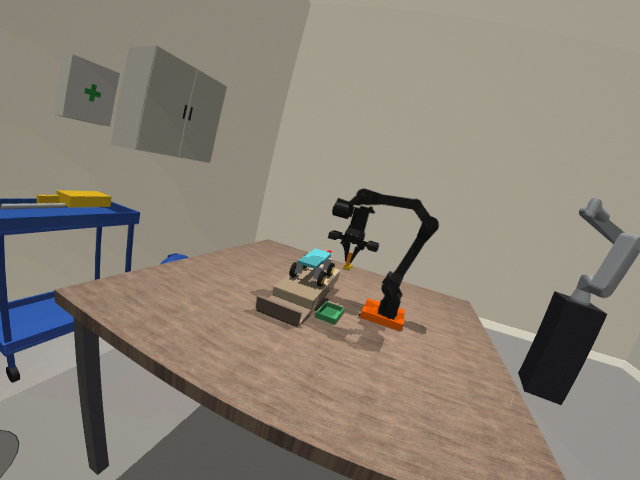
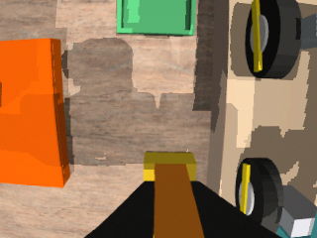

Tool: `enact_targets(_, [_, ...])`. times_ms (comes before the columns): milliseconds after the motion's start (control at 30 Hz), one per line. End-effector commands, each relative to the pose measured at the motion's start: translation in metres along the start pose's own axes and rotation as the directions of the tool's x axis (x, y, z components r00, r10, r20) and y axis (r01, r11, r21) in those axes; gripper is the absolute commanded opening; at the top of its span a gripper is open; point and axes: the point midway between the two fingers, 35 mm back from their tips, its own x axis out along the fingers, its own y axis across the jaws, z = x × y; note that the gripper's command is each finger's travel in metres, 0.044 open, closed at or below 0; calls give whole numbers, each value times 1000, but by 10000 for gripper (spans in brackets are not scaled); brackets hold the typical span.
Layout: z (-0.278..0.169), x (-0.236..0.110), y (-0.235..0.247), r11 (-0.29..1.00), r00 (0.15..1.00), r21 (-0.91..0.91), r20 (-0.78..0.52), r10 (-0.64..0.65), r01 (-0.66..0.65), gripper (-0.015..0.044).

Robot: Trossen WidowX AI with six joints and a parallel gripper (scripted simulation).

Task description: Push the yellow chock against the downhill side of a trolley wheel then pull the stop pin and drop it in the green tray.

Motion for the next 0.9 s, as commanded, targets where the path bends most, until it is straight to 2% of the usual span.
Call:
enact_targets(0, [10, 1, -2, 1000, 1000, 2, 2, -1, 1, 0])
enact_targets(867, [104, 8, -22, 1000, 1000, 2, 10, -2, 2, 0])
